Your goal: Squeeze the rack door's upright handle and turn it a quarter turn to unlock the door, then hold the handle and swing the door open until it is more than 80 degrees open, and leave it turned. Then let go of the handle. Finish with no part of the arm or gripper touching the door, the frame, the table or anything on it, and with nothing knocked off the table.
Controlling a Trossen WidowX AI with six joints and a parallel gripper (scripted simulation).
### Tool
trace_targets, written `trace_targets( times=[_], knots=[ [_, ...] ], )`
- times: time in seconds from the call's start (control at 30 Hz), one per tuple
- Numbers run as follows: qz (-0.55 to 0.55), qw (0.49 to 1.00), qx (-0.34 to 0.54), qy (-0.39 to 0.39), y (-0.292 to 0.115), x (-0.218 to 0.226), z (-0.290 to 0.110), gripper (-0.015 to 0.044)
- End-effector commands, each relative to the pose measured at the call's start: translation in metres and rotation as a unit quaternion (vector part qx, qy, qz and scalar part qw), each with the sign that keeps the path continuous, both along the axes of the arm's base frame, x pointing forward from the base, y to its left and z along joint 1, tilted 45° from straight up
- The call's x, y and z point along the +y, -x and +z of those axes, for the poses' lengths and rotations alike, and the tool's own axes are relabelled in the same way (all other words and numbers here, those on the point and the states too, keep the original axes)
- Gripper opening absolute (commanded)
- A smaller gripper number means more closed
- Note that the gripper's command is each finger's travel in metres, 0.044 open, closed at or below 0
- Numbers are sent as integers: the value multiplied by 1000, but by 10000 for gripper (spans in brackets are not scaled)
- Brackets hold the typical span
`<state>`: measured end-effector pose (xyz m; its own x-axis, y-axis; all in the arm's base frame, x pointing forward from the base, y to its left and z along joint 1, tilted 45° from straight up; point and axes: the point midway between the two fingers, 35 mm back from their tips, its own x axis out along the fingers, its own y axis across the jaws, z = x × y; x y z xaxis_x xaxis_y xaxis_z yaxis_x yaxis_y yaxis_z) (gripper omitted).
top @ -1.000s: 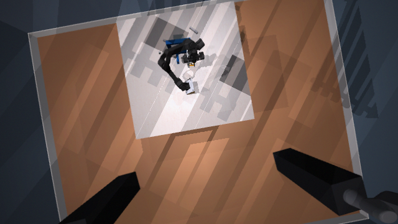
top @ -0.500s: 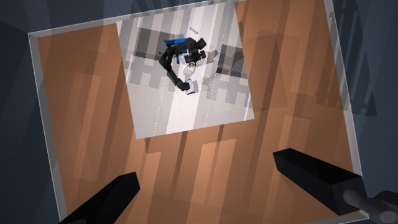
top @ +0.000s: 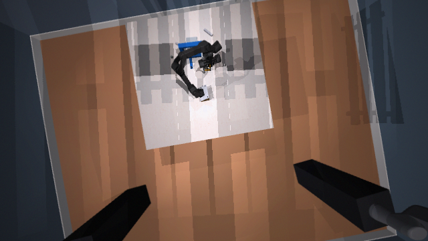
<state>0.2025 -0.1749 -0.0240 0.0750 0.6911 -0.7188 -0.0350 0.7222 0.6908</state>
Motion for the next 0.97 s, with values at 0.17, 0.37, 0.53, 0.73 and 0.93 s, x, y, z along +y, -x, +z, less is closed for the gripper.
trace_targets(
  times=[0.17,0.37,0.53,0.73,0.93],
  knots=[
    [1,1000,-1,1,0,-6,4,294],
    [1,1000,-1,1,0,-11,10,294],
    [1,1000,-1,1,0,-16,14,294],
    [1,1000,-1,1,0,-21,19,294],
    [1,1000,-1,1,1,-27,25,294]
  ],
)
